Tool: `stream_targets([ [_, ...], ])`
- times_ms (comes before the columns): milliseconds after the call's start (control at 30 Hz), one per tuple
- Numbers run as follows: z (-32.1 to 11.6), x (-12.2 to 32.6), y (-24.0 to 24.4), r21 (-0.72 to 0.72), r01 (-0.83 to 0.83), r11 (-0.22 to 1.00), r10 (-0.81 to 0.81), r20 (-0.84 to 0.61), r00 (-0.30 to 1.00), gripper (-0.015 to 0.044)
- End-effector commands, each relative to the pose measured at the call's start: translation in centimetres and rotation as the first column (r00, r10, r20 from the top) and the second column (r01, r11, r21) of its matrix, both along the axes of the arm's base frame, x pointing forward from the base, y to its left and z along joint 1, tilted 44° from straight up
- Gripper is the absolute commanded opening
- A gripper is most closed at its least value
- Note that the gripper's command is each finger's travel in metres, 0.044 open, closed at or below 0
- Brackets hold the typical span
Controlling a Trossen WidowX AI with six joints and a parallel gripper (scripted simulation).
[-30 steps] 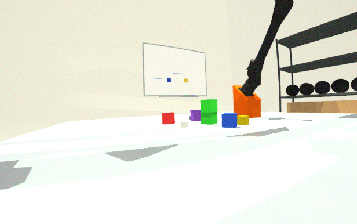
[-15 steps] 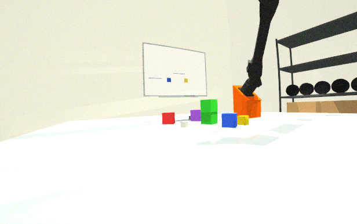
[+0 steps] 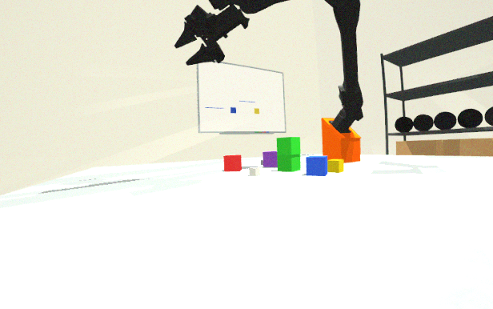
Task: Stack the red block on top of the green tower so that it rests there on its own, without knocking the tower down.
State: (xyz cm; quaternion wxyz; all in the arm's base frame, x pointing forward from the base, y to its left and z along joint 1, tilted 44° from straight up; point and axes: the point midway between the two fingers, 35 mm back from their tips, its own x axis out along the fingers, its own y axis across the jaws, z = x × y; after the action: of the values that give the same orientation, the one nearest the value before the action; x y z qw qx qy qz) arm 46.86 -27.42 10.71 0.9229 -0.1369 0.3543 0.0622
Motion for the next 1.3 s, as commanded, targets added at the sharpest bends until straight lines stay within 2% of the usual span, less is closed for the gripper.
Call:
stream_targets([
  [0, -4.8, -1.2, 4.6, 0.303, 0.101, 0.947, -0.038, -0.207, 0.978, 0.0440],
  [100, -7.8, -2.7, 8.0, 0.466, 0.234, 0.854, -0.042, -0.385, 0.922, 0.0440],
  [200, -10.0, -4.5, 11.4, 0.554, 0.400, 0.730, -0.021, -0.567, 0.823, 0.0440],
  [300, -11.6, -6.6, 14.7, 0.557, 0.580, 0.594, 0.025, -0.734, 0.679, 0.0440],
  [400, -12.3, -8.4, 17.6, 0.487, 0.732, 0.477, 0.081, -0.853, 0.515, 0.0440],
  [500, -12.2, -8.8, 18.6, 0.451, 0.775, 0.442, 0.101, -0.884, 0.457, 0.0440],
  [833, -12.1, -8.7, 18.8, 0.451, 0.775, 0.442, 0.101, -0.884, 0.457, 0.0440],
  [1100, -15.8, -8.4, 22.4, 0.453, 0.775, 0.441, 0.103, -0.883, 0.458, 0.0440],
  [1267, -16.0, -8.3, 22.9, 0.453, 0.775, 0.441, 0.104, -0.883, 0.458, 0.0440],
])
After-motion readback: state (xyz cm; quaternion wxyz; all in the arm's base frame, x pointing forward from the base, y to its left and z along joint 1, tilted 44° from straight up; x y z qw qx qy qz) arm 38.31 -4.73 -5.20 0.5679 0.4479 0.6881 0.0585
